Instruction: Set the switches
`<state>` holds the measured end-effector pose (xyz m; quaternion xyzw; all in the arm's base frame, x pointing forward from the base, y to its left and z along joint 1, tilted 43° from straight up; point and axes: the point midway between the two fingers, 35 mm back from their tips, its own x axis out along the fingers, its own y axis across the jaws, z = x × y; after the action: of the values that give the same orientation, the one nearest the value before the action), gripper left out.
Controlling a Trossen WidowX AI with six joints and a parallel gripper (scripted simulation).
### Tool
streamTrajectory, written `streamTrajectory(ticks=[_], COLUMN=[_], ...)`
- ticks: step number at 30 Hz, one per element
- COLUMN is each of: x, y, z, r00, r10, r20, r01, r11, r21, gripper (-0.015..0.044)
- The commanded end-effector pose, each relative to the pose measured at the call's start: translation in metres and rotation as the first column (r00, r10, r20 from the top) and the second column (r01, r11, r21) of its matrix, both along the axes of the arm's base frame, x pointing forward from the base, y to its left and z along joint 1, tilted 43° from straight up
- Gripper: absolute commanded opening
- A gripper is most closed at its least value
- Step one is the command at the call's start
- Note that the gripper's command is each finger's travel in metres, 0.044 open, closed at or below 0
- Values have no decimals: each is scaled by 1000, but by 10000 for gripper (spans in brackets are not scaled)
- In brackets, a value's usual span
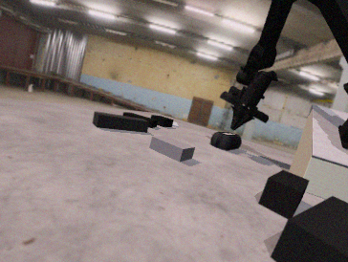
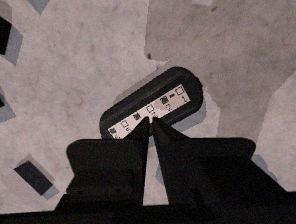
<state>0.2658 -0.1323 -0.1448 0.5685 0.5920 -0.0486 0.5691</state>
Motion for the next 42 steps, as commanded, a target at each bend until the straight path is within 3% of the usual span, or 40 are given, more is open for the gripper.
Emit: streamTrajectory(ticks=[1, 32, 36, 42], x=[-6, -8, -6, -2], y=[-10, -8, -12, -28], z=[17, 14, 10, -5], r00=[856, 859, 913, 996], r10=[330, 330, 251, -59], r20=[398, 390, 321, -59], r01=[-224, -229, -188, 60], r11=[930, 931, 959, 998], r21=[-290, -283, -212, 6], gripper=[0, 0, 105, 263])
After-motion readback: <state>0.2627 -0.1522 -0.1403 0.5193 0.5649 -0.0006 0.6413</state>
